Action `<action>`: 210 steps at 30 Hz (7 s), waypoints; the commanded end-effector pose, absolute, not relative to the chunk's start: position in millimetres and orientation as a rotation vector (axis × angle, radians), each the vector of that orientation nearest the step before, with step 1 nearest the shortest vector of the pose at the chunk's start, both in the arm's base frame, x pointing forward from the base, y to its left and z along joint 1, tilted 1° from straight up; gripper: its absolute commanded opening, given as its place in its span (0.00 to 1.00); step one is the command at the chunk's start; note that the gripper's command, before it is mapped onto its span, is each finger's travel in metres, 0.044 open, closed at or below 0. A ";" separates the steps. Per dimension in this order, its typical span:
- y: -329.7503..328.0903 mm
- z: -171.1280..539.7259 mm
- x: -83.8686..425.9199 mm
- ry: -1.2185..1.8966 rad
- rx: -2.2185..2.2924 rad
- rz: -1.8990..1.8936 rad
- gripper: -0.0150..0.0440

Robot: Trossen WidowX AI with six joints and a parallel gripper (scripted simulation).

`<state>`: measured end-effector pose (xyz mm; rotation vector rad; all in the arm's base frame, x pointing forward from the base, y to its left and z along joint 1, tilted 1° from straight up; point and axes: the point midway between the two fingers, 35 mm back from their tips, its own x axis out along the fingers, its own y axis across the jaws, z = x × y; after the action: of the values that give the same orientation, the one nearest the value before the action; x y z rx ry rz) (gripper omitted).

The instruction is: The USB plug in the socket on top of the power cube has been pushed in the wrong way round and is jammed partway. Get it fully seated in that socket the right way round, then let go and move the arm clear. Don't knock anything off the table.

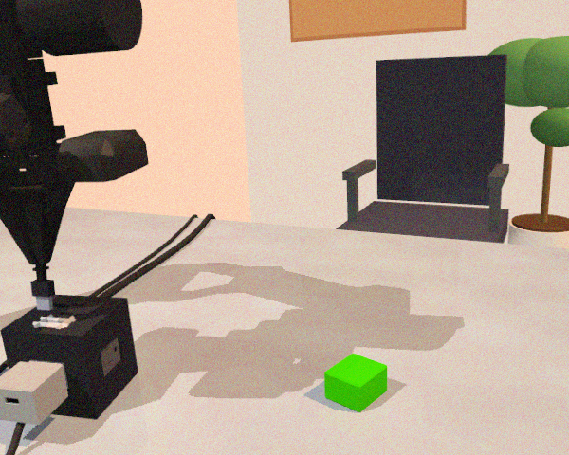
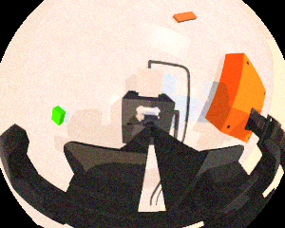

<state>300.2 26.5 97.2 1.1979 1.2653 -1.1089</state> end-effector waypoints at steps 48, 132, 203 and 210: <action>29.8 90.9 301.0 1.296 1.225 -1.085 0.25; 30.3 80.8 301.3 1.300 1.229 -1.083 0.25; 30.4 72.2 301.5 1.300 1.229 -1.083 0.25; 30.4 71.4 301.5 1.300 1.229 -1.083 0.25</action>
<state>301.6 30.1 72.8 1.2309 1.2970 -1.0875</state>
